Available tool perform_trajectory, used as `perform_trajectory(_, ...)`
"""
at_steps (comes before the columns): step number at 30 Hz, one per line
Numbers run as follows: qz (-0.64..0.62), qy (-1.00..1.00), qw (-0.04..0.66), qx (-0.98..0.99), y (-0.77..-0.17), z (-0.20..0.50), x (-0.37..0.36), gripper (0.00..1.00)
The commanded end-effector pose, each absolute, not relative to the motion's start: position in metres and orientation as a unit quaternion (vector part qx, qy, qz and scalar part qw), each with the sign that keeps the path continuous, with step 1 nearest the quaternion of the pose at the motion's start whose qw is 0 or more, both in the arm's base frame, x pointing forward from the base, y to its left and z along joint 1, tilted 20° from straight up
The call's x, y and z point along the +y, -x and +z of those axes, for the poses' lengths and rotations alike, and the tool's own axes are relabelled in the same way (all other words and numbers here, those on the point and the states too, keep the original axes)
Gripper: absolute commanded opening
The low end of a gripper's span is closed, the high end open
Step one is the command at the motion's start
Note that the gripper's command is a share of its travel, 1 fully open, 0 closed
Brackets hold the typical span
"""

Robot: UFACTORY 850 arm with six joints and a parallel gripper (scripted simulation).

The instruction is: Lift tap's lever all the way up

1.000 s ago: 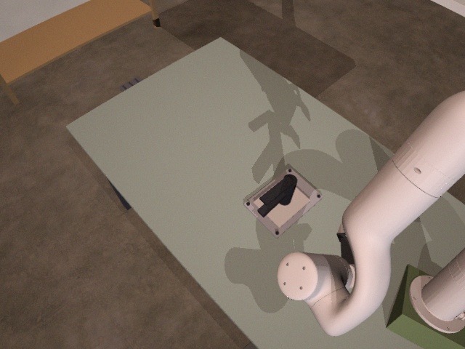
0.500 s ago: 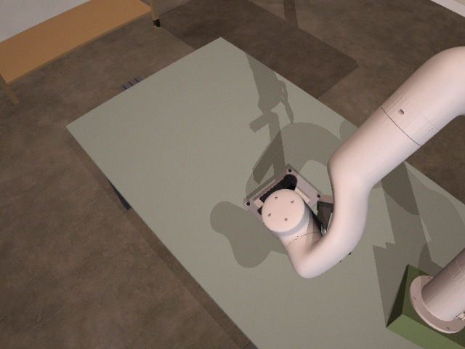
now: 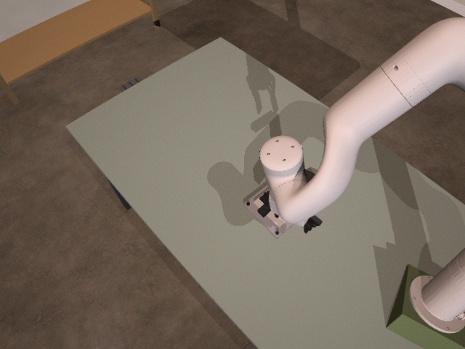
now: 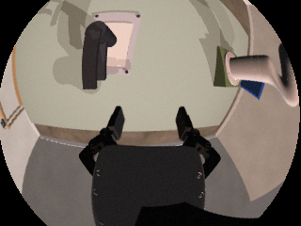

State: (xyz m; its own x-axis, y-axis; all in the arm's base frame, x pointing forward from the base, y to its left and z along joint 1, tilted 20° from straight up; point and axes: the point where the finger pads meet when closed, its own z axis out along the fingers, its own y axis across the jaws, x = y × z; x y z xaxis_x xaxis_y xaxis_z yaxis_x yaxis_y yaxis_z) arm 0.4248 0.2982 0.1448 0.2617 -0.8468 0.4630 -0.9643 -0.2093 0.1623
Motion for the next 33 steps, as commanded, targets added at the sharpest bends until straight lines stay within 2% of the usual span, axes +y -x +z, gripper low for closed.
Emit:
perform_trajectory(1,0.144,-0.751,0.162,-0.623,-0.469,0.154,0.297,1.00)
perform_trajectory(11,0.156,-0.720,0.077,-0.671,-0.540,0.178,0.284,1.00)
perform_trajectory(17,0.157,-0.720,0.075,-0.672,-0.542,0.179,0.284,1.00)
perform_trajectory(18,0.157,-0.720,0.075,-0.672,-0.542,0.179,0.284,0.00)
perform_trajectory(33,0.157,-0.720,0.075,-0.672,-0.542,0.179,0.284,0.00)
